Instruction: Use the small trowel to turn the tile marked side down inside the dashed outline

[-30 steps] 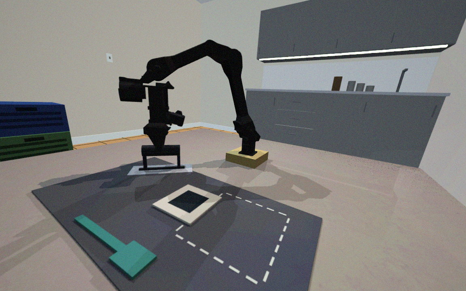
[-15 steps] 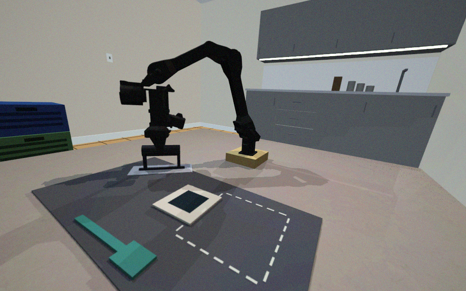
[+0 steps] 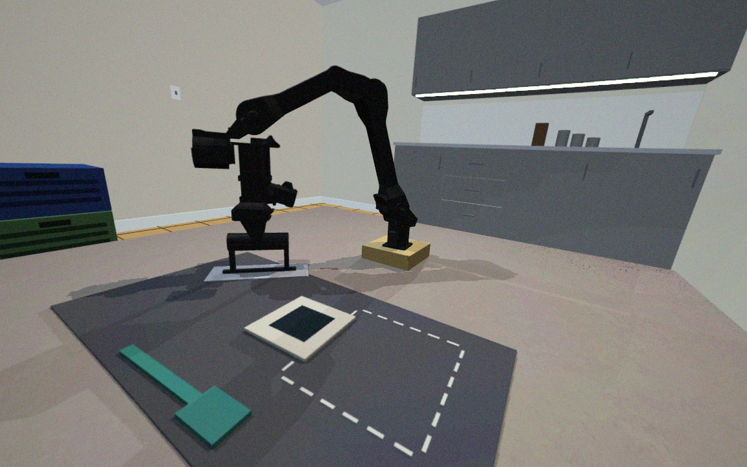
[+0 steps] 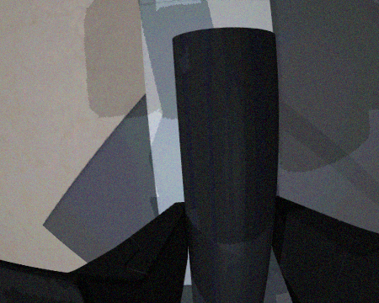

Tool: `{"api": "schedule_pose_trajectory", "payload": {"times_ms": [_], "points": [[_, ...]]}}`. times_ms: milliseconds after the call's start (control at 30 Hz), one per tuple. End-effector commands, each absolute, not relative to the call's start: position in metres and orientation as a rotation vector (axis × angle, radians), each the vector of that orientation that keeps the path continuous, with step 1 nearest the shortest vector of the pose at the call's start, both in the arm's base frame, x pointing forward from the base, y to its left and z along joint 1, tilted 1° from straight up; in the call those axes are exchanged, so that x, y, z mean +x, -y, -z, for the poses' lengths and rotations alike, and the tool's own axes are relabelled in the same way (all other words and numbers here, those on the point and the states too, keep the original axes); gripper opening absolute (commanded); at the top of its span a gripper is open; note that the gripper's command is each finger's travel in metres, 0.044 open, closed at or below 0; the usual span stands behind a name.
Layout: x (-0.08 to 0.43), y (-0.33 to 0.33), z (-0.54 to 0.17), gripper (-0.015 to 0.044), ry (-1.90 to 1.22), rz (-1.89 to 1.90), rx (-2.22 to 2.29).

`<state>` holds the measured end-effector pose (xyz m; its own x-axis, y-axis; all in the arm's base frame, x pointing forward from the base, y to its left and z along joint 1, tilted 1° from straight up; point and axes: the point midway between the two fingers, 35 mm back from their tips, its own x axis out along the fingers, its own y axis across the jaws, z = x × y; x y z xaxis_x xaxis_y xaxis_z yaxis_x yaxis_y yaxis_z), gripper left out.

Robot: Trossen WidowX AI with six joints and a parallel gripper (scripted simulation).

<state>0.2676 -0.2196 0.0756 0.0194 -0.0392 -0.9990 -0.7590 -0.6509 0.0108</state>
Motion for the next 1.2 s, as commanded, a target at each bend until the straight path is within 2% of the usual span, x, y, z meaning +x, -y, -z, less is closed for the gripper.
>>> {"api": "schedule_pose_trajectory", "payload": {"times_ms": [0, 867, 1100, 1167], "points": [[0.2674, 0.2194, -0.0749, 0.0130, -0.812, -1.688, -1.751], [0.2674, 0.2195, -0.0749, 0.0130, -1.230, -1.165, -1.234], [0.2674, 0.2195, -0.0749, 0.0130, -1.250, -1.132, -1.201], [0.2674, 0.2195, -0.0749, 0.0182, -1.250, -1.132, -1.201]]}}
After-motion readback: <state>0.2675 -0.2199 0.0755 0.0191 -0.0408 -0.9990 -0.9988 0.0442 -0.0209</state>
